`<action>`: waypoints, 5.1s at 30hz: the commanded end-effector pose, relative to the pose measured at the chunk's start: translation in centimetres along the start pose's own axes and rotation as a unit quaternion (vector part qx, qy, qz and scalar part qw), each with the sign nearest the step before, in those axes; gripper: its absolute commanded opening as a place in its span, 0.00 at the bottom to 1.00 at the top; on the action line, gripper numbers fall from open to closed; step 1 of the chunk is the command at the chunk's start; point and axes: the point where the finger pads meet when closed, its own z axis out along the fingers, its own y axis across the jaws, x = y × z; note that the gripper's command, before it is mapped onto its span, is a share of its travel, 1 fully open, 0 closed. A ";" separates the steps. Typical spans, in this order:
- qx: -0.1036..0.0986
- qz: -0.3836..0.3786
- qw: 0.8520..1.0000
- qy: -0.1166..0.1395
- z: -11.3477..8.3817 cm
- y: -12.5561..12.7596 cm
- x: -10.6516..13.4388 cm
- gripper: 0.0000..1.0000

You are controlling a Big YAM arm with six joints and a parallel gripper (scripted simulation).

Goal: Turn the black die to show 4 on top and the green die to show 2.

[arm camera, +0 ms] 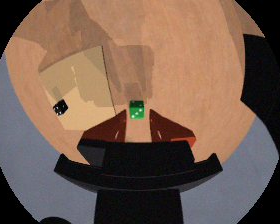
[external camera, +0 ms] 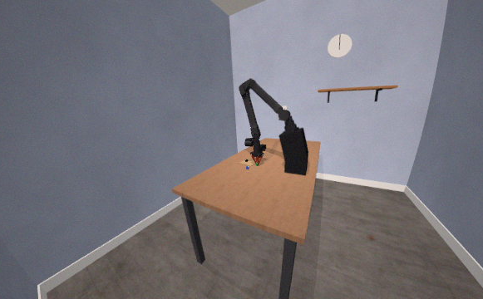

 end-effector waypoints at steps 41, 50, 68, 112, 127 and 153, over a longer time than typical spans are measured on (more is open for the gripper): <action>-0.009 0.003 1.000 0.001 1.6 0.5 0.1 0.33; -0.009 0.003 1.000 0.001 1.6 0.5 0.1 0.33; -0.009 0.003 1.000 0.001 1.6 0.5 0.1 0.14; -0.005 0.003 1.000 0.000 -8.2 0.1 0.2 0.14; -0.002 0.001 1.000 -0.001 -8.2 0.0 0.1 0.14; 0.001 -0.338 0.941 -0.001 -7.6 2.2 2.8 0.14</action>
